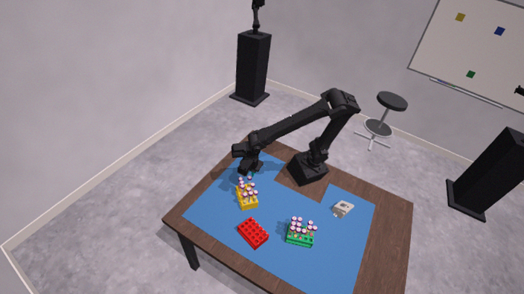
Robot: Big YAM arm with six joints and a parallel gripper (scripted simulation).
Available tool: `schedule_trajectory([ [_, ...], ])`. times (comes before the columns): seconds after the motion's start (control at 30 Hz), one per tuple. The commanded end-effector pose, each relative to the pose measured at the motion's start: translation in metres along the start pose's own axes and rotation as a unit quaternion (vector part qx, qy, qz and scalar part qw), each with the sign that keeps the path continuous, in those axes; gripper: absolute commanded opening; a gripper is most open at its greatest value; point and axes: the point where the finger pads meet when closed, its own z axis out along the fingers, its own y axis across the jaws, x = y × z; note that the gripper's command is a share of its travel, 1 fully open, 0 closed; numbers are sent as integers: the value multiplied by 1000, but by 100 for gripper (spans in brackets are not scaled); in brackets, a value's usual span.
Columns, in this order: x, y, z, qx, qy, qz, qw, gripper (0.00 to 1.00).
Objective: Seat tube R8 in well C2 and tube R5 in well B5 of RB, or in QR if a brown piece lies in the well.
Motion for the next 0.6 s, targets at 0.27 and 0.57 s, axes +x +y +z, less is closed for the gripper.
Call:
schedule_trajectory([
  [0.27,-4,-3,2,2,-6,8,1000,30],
  [0.57,-4,2,8,-2,-2,4,1000,30],
])
